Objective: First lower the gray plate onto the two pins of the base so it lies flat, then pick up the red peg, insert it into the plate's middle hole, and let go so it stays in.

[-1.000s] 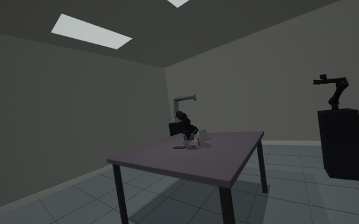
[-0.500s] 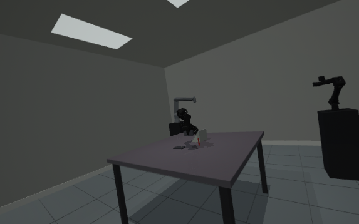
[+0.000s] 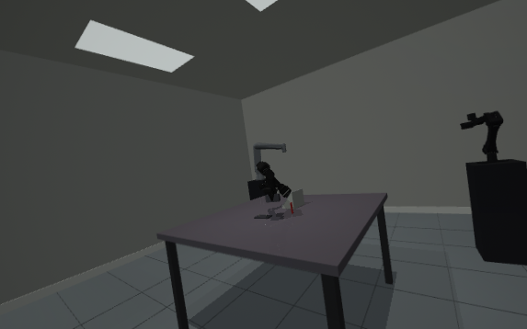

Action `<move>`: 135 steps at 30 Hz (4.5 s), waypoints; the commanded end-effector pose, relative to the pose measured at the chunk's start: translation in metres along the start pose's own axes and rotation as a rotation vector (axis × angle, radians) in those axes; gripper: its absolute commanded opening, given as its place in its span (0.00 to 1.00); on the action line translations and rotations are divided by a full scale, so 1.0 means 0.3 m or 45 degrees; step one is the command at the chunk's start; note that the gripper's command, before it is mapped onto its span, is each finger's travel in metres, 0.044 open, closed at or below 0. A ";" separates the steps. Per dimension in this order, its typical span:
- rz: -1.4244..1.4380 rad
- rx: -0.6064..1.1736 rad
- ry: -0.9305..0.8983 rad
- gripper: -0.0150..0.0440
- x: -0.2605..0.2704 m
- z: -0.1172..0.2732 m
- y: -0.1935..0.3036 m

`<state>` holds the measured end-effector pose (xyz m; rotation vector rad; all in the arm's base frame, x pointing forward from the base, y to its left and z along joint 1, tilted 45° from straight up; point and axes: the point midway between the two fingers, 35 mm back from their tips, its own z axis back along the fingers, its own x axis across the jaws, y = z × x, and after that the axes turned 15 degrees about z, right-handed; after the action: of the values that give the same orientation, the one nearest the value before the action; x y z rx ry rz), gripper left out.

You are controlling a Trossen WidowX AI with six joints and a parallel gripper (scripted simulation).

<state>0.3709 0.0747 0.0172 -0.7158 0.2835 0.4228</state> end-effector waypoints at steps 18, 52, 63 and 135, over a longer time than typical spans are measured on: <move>-0.112 -0.007 -0.004 0.25 -0.087 -0.103 -0.180; -0.232 -0.025 0.011 0.25 -0.205 -0.209 -0.323; -0.232 -0.025 0.011 0.25 -0.205 -0.209 -0.326; -0.228 -0.022 0.010 1.00 -0.184 0.060 -0.319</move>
<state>0.3697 0.0110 0.1114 -0.7534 0.1920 0.2674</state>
